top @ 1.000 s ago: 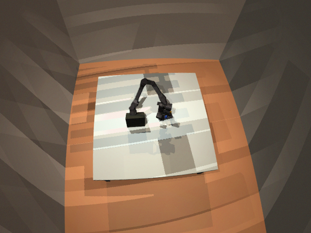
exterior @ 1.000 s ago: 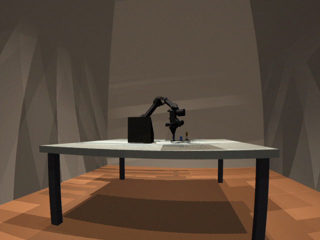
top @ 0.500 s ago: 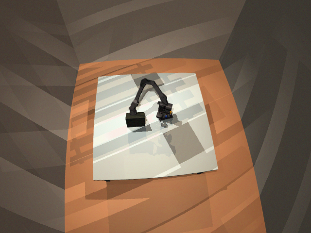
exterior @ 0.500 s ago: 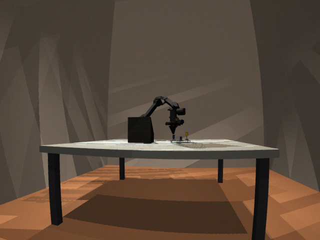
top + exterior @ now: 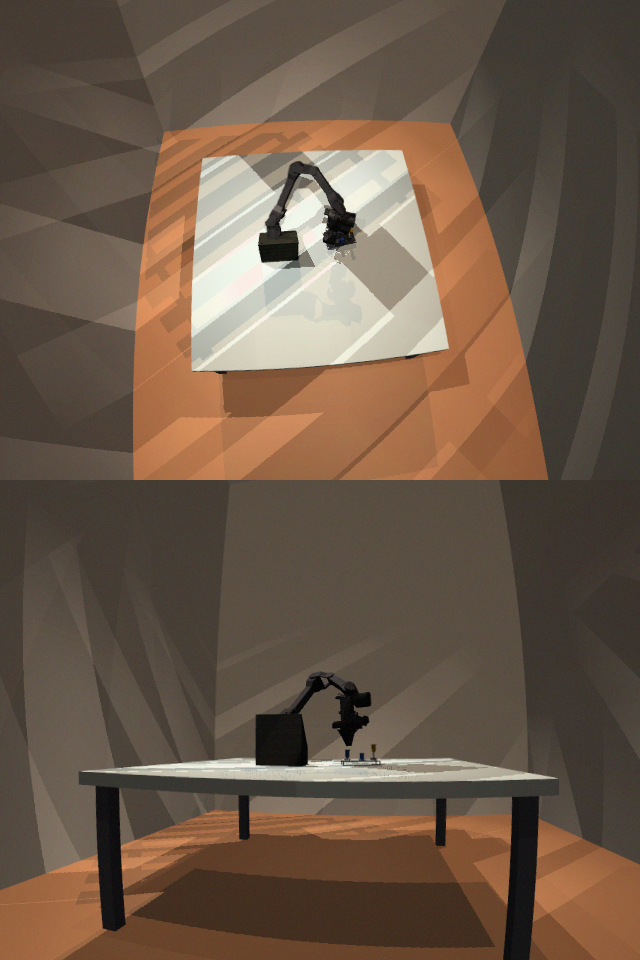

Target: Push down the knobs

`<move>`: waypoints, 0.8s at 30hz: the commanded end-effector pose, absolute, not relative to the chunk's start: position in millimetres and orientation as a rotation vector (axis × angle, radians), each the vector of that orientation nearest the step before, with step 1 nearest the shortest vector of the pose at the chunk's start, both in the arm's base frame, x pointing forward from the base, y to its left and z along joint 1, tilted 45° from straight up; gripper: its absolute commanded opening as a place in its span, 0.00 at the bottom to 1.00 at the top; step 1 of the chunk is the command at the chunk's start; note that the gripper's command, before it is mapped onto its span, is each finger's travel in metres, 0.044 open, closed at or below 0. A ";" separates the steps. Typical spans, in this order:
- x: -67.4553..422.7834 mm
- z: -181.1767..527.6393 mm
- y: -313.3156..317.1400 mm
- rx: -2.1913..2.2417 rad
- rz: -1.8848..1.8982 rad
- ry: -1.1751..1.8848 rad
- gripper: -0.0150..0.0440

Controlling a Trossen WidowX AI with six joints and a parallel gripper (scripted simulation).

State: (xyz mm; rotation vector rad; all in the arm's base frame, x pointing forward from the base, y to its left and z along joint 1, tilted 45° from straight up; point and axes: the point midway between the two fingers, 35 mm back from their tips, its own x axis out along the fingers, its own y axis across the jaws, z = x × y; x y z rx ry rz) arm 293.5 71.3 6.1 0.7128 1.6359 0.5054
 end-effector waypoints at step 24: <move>344.9 25.7 60.7 1.306 -0.183 1.802 0.25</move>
